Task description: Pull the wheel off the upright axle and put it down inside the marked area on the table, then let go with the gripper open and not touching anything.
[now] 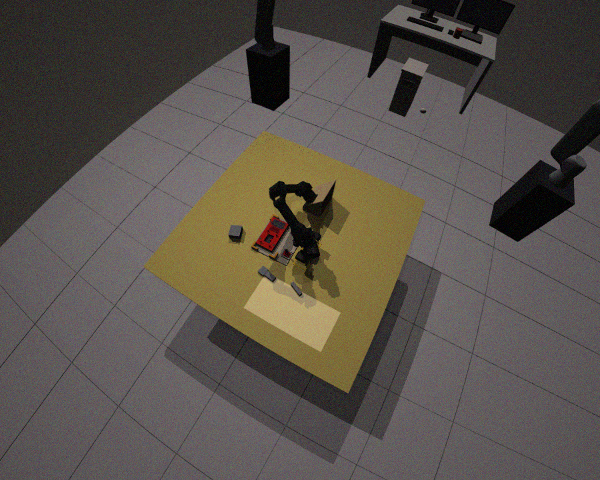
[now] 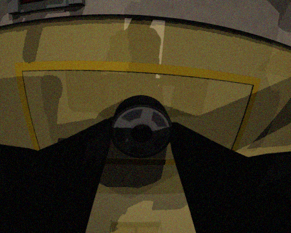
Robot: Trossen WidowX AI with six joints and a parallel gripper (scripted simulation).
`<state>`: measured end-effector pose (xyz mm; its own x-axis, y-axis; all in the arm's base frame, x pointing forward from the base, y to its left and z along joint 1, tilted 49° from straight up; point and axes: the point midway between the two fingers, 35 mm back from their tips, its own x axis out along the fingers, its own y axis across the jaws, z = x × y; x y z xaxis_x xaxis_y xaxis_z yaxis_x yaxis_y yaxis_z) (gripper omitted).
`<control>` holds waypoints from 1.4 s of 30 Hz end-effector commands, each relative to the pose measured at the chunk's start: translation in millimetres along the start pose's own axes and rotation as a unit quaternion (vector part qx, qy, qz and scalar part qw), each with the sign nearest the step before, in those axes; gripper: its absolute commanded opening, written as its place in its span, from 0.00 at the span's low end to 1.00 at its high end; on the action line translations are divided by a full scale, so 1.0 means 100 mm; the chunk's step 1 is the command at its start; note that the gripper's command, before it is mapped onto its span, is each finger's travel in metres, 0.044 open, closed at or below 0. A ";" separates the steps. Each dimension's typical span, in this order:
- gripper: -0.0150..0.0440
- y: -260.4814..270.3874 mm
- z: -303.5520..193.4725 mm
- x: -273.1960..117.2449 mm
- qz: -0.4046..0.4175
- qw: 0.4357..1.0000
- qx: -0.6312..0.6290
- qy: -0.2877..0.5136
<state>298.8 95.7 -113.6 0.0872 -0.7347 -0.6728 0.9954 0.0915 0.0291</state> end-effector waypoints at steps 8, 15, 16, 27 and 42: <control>0.76 0.01 -0.01 -0.31 0.001 1.000 -0.002 0.000; 0.81 -0.03 -0.03 -0.53 0.006 1.000 -0.008 -0.003; 0.85 -0.08 -0.01 -0.58 0.006 1.000 -0.008 -0.002; 1.00 -0.84 0.33 -1.06 0.001 1.000 -0.006 0.000; 1.00 -0.84 0.33 -1.06 0.001 1.000 -0.006 0.000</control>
<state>208.4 143.6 -21.4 0.0938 -0.7369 -0.6695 0.9940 0.1069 0.0217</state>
